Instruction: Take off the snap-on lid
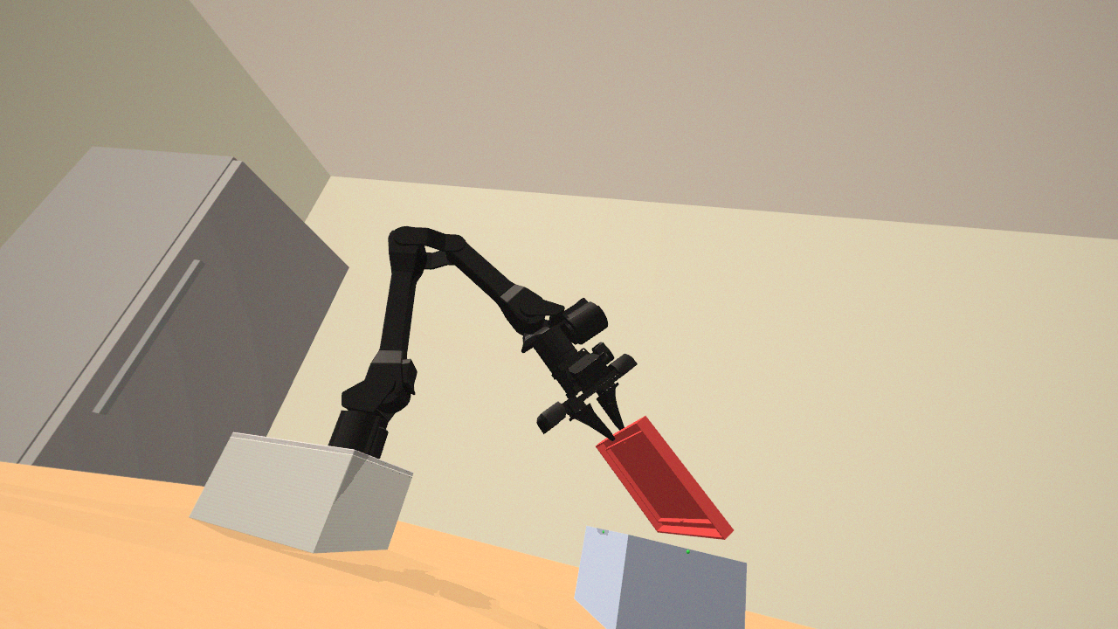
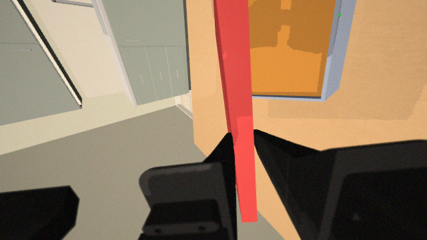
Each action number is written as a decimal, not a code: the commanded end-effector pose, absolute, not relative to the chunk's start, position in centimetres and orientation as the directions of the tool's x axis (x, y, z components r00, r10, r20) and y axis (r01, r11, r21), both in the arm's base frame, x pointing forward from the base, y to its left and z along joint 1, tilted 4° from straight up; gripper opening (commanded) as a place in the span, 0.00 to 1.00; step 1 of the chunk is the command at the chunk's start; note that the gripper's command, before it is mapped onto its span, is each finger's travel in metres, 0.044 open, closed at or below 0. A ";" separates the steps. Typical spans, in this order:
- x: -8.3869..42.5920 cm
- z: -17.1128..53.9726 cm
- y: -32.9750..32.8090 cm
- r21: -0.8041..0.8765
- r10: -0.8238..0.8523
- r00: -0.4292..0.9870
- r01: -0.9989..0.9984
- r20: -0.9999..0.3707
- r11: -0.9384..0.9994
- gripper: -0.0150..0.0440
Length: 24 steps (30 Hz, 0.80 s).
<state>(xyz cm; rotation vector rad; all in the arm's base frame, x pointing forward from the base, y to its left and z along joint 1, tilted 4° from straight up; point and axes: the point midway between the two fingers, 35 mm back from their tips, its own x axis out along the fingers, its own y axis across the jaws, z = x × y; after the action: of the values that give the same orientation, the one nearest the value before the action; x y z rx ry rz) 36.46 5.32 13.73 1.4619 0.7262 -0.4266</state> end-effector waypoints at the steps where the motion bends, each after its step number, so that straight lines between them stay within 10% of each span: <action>1: 36.2 14.1 6.1 0.747 0.162 0.731 0.659 -0.663 0.085 0.25; 24: 34.8 14.3 10.5 0.747 0.165 0.730 0.660 -0.663 0.082 0.25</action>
<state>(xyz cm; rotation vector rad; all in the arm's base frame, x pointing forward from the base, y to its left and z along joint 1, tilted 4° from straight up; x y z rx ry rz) 34.94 9.92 14.09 1.4664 0.7260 -0.4222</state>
